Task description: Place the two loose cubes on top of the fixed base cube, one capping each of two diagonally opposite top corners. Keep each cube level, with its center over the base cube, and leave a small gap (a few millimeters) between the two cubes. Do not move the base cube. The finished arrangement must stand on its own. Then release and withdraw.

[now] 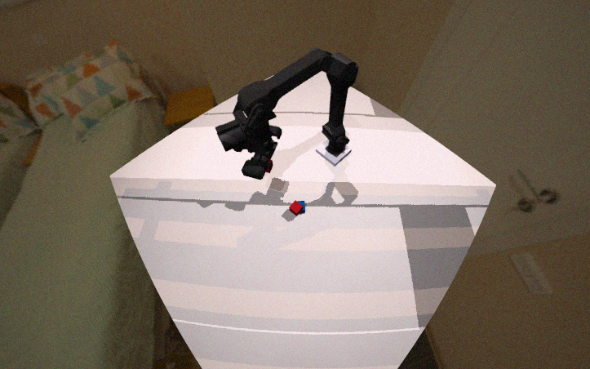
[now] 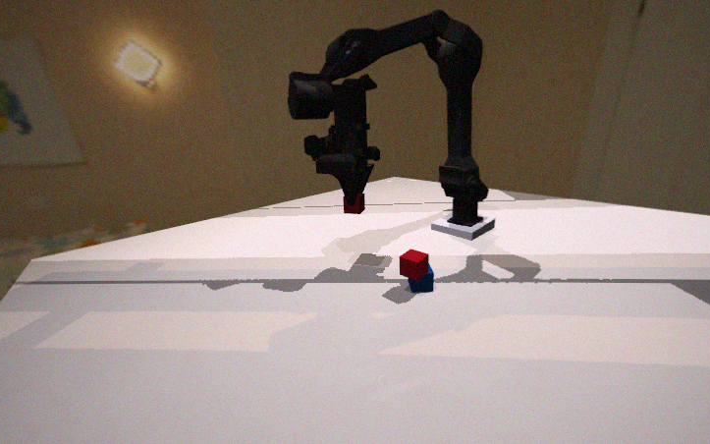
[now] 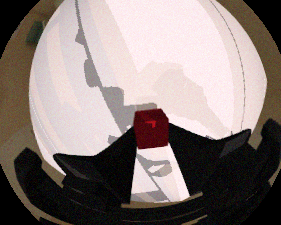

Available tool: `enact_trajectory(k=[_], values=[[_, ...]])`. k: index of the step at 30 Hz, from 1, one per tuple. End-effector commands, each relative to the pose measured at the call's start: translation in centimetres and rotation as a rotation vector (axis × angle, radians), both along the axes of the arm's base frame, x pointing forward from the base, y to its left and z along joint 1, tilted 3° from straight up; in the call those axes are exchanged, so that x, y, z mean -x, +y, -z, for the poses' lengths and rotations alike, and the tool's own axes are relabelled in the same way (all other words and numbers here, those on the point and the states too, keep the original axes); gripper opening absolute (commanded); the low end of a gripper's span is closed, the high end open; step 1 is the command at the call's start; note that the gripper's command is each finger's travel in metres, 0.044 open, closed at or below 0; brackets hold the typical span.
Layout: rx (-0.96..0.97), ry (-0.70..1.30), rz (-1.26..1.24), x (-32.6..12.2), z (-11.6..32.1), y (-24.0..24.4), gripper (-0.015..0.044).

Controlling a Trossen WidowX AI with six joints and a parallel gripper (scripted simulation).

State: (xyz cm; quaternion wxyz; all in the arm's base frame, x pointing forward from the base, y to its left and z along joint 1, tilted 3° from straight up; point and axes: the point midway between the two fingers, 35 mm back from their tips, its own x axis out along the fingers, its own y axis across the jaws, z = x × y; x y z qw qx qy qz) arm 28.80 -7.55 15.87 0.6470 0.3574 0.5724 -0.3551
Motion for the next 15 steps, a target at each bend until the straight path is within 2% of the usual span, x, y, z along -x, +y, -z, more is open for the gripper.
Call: enact_trajectory(k=[1,15], values=[[0.014,0.001,-0.070,-0.1,0.1,1.0,0.0105],[0.028,0.015,-0.336,-0.3,0.4,5.0,0.0105]])
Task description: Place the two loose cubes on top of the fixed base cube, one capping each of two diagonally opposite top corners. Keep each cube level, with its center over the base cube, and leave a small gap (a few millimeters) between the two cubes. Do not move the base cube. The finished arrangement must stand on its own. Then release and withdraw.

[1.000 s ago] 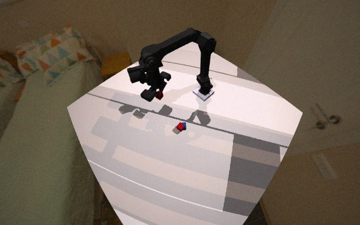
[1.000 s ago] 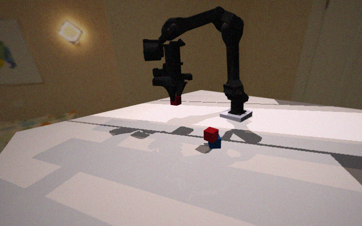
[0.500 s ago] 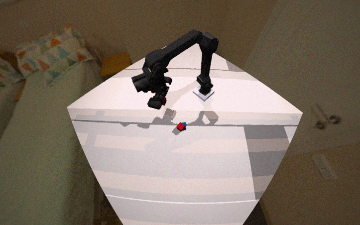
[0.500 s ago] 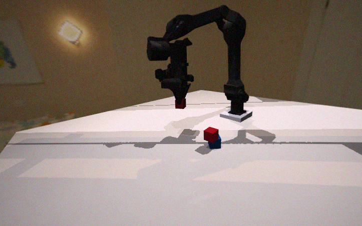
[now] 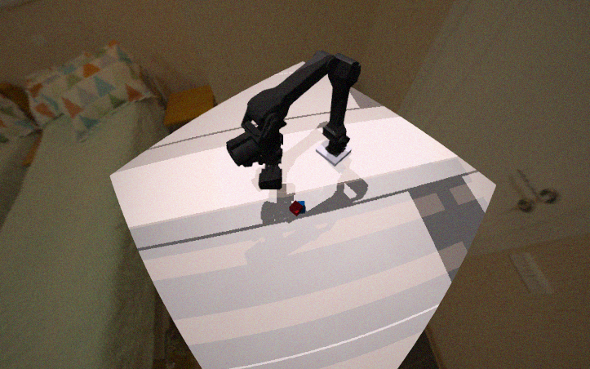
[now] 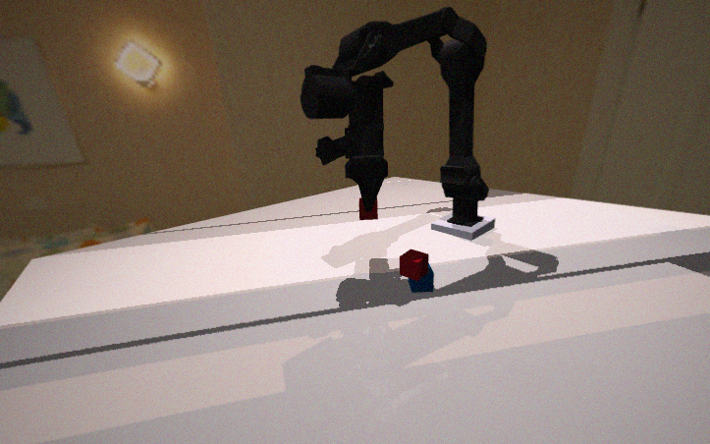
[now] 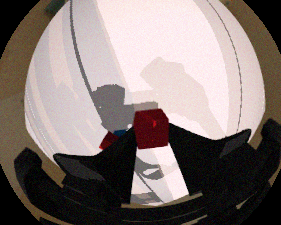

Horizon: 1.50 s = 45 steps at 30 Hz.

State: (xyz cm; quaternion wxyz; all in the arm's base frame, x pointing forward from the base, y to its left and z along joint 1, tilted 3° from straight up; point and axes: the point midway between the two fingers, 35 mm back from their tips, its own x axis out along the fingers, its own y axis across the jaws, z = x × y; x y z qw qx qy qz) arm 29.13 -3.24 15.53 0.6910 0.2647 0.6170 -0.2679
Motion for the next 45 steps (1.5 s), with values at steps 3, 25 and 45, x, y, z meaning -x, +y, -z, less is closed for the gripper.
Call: enact_trajectory(k=[3,25,45], values=[[0.012,0.007,-0.115,0.1,0.2,1.6,0.0105],[0.035,0.031,-0.572,1.2,0.7,8.2,0.0105],[0.052,0.046,-0.812,2.2,2.4,11.2,0.0105]])
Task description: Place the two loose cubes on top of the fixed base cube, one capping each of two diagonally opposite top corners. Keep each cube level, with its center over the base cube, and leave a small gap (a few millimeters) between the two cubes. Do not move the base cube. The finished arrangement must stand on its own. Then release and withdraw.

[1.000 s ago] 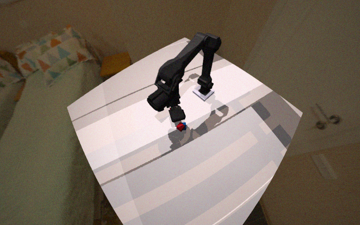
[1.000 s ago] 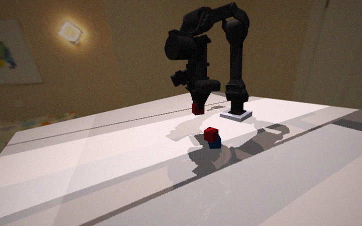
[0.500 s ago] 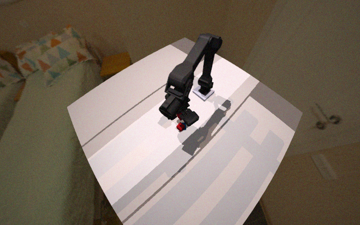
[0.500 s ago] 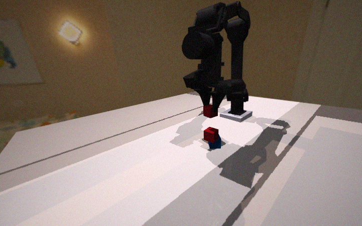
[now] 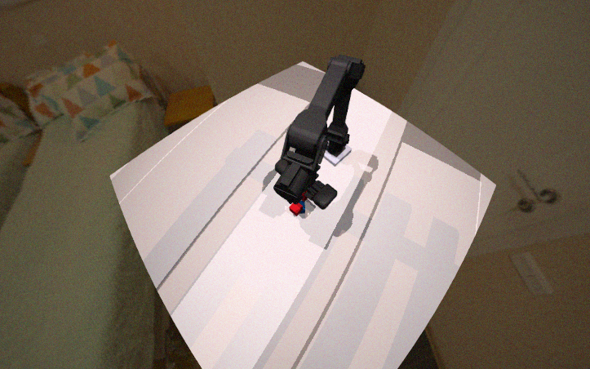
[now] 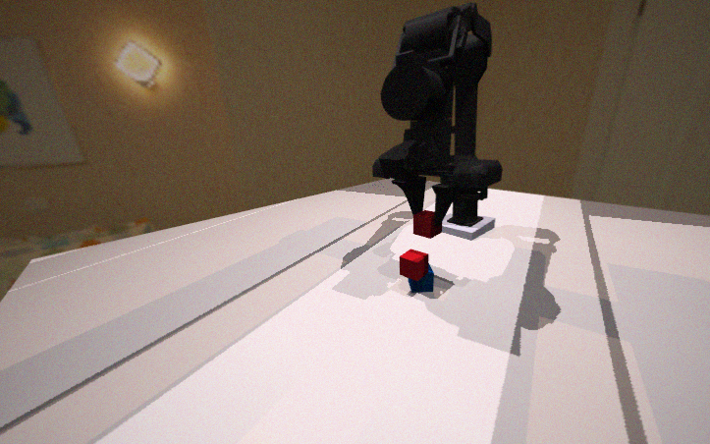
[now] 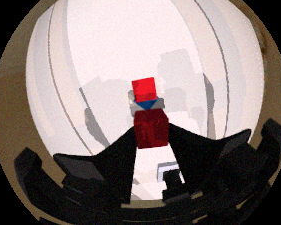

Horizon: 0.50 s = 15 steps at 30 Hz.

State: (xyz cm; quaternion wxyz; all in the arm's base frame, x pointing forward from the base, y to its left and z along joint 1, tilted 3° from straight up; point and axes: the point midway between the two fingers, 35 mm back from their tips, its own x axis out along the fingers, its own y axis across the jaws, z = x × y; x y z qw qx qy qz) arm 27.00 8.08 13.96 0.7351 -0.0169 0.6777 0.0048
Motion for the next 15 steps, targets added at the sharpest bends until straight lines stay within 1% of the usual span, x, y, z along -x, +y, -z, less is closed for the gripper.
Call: enact_trajectory(k=[1,6,15], values=[[0.011,0.006,-0.013,0.0,1.1,-0.1,0.0105],[0.015,0.009,-0.025,0.0,2.4,-0.1,0.0105],[0.015,0.009,-0.025,0.0,2.5,-0.1,0.0105]])
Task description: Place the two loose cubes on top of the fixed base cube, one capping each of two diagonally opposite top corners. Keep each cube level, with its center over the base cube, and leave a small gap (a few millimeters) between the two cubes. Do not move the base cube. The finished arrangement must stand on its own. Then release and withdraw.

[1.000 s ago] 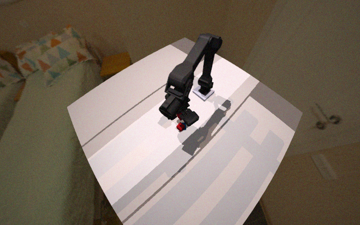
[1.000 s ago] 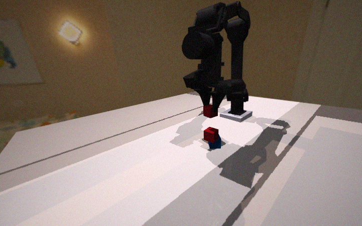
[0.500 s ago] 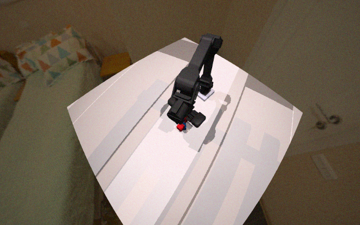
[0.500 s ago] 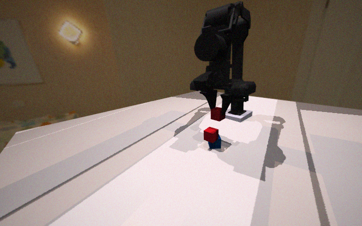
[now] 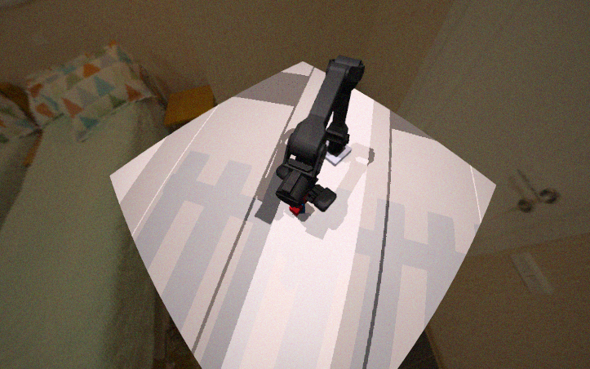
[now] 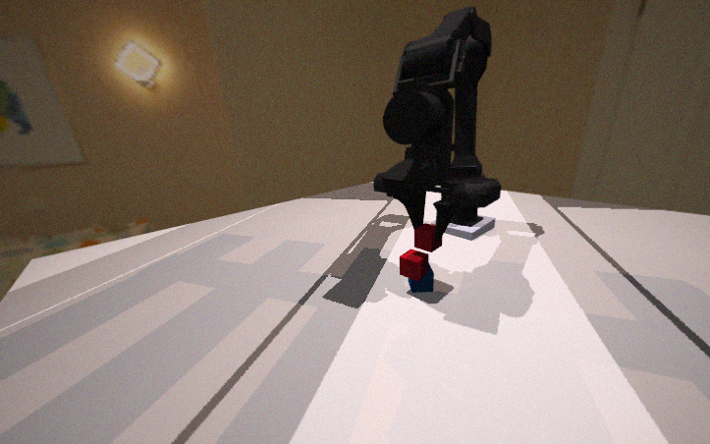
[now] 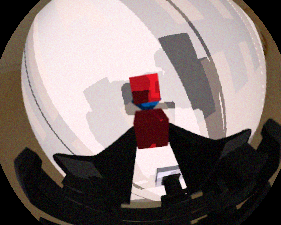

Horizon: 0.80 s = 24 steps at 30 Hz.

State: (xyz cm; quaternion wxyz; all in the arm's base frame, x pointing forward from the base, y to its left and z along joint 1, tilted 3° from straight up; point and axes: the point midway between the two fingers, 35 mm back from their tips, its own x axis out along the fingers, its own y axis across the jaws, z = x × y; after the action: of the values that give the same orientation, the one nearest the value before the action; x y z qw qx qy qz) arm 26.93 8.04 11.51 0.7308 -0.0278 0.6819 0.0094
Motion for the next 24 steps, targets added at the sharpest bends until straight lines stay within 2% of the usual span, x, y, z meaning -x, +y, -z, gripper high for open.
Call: enact_trajectory(k=[1,15,24], values=[[0.005,-0.003,-0.002,-0.1,0.1,-0.1,0.0105],[-0.004,-0.009,0.022,-0.4,2.8,-0.1,0.0105],[-0.005,-0.009,0.023,-0.4,2.9,-0.1,0.0105]])
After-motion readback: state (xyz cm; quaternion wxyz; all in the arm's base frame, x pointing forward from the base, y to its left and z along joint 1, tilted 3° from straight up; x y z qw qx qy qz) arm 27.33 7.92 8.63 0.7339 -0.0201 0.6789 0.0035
